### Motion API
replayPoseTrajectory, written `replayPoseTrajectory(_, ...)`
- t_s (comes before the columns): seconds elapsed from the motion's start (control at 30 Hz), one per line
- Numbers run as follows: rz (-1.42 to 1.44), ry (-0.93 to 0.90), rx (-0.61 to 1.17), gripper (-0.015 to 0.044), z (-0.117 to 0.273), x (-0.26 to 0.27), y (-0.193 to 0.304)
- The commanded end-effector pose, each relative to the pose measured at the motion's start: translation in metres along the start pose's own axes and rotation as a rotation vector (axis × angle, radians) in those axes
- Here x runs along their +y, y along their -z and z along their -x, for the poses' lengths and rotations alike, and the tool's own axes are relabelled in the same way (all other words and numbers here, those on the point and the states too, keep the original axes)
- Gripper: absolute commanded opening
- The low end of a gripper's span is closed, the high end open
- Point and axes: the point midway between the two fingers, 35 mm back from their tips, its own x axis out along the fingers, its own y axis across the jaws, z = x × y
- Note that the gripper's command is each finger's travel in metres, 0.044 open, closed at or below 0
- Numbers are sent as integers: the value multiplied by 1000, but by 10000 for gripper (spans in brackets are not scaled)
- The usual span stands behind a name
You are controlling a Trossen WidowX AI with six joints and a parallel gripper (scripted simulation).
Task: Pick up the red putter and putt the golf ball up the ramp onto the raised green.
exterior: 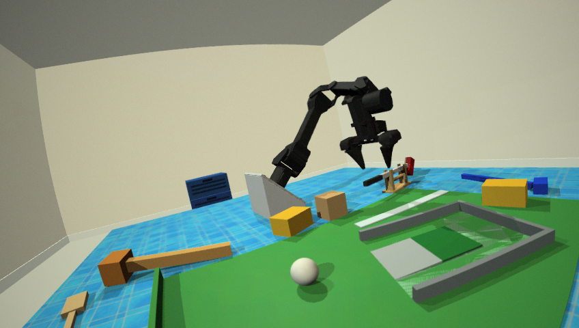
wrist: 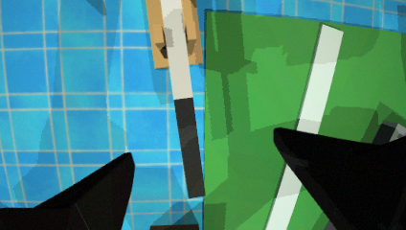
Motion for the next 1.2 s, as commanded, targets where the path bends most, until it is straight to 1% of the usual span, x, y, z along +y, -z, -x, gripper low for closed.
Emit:
replayPoseTrajectory(0.0, -26, -6, -99, 440, 5, 9, 15)
replayPoseTrajectory(0.23, -25, -6, -99, 440, 2, 9, 15)
replayPoseTrajectory(0.77, -25, -5, -101, 440, -40, 10, 22)
replayPoseTrajectory(1.17, -24, -5, -101, 440, -52, 10, 24)
